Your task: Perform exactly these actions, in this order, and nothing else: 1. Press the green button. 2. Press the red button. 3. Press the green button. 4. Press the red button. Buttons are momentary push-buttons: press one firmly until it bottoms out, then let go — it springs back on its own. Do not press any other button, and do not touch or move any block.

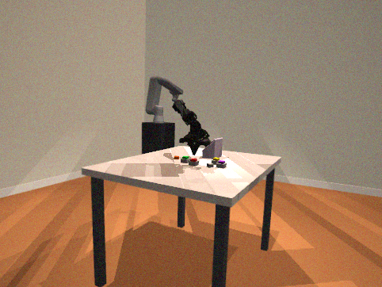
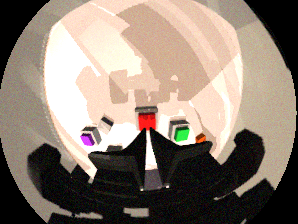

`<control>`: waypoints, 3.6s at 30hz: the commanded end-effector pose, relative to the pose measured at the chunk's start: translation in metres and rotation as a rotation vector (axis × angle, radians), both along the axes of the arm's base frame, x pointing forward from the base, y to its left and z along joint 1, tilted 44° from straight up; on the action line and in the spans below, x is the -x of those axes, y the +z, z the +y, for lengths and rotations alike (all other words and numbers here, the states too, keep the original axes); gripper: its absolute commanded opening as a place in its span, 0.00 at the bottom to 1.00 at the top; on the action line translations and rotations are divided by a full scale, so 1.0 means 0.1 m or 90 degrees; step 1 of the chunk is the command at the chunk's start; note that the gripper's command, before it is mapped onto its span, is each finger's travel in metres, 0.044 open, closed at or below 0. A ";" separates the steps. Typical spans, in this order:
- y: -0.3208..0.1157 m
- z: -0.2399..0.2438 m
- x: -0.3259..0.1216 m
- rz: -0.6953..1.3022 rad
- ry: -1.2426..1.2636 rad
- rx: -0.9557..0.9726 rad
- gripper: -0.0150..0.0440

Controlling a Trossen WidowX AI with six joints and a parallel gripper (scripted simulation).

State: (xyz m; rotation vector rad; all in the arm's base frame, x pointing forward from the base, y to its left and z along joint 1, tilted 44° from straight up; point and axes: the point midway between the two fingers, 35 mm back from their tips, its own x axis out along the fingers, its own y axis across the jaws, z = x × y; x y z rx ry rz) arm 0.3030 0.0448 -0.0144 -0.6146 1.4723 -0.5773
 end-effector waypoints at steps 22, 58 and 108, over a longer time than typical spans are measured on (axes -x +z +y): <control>-0.21 -0.22 0.00 0.002 0.002 0.003 0.29; 0.69 0.22 0.14 0.004 0.003 0.002 0.29; 0.36 -0.83 0.40 0.004 0.002 0.006 0.29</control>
